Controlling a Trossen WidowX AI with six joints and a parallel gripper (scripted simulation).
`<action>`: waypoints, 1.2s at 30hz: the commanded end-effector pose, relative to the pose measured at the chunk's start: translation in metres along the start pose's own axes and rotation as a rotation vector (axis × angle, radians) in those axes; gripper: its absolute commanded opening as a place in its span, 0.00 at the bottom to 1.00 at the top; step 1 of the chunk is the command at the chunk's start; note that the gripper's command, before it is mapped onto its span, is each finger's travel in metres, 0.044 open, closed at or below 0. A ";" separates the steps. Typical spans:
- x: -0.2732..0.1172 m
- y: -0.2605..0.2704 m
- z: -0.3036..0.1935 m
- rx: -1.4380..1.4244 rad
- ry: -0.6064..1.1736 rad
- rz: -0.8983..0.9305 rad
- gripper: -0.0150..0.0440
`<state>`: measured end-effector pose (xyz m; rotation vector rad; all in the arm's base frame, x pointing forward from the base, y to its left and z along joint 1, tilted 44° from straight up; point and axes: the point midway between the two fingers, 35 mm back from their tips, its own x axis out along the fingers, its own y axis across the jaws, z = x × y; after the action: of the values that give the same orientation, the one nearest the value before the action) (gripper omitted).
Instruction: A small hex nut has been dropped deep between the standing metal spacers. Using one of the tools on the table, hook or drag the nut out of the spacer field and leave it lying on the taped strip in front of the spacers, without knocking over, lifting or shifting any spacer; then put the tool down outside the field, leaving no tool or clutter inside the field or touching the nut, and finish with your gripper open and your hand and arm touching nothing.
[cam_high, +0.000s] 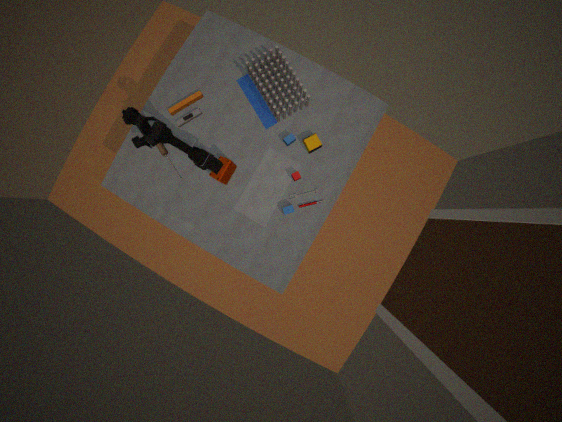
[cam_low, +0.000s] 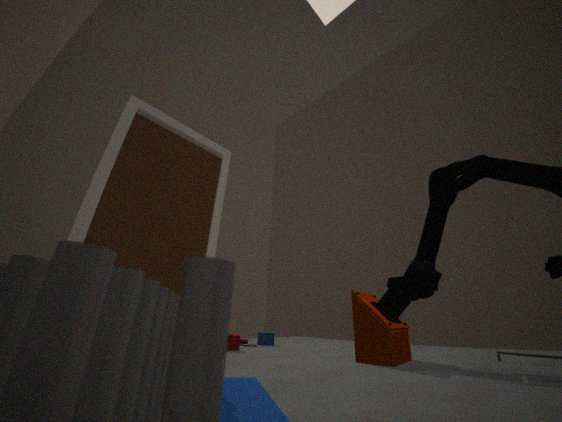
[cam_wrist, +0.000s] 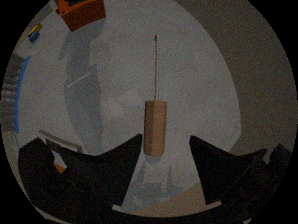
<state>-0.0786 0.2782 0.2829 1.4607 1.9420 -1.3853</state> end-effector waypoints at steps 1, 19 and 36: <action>0.008 0.002 -0.001 -0.002 -0.006 0.000 0.73; 0.036 0.010 -0.009 -0.002 -0.006 -0.002 0.73; 0.054 0.015 -0.012 -0.002 -0.005 -0.004 0.58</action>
<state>-0.0841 0.3159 0.2430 1.4520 1.9448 -1.3828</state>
